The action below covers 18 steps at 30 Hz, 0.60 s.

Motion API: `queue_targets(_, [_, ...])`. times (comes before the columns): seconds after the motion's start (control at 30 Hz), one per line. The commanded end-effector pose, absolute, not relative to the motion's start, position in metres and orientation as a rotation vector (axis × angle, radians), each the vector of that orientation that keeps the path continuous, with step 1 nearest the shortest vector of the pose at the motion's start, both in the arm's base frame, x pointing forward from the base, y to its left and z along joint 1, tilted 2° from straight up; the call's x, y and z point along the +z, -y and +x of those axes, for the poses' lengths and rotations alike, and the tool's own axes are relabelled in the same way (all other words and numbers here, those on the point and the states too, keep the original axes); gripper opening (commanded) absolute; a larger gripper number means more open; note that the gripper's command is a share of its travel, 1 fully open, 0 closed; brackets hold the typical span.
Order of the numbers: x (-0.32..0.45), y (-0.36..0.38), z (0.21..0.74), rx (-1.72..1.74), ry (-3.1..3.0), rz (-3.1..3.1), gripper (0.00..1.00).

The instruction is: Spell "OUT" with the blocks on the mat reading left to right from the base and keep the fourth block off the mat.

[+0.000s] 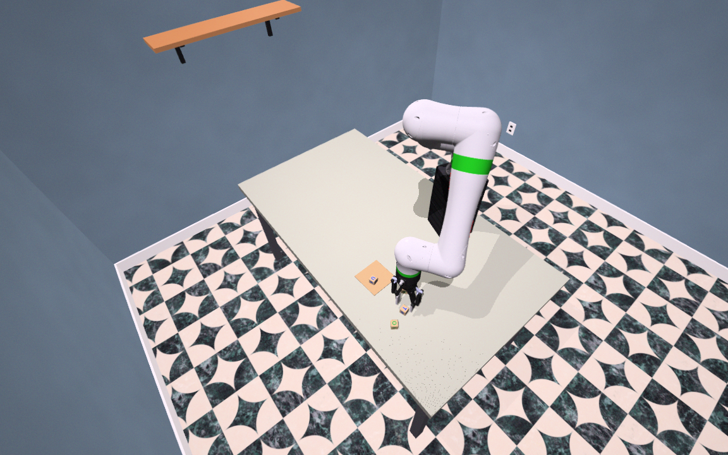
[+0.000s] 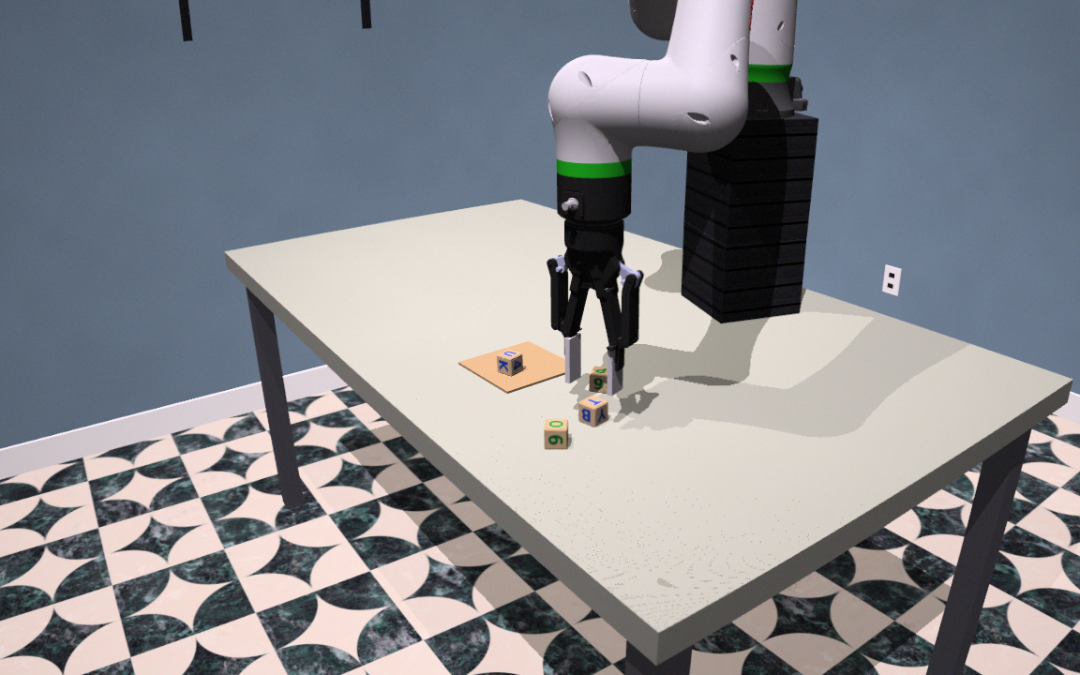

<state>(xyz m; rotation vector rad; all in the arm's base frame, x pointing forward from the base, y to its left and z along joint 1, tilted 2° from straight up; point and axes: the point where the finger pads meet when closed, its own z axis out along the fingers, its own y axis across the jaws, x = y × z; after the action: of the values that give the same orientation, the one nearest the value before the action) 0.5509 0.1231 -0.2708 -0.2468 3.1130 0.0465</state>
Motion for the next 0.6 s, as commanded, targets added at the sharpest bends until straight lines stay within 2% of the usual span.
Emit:
queue_targets(0.0, [-0.2749, -0.1233, 0.5513, 0.046, -3.113, -0.247, 0.40])
queue_targets(0.57, [-0.2843, -0.1237, 0.5515, 0.046, -3.113, -0.247, 0.40])
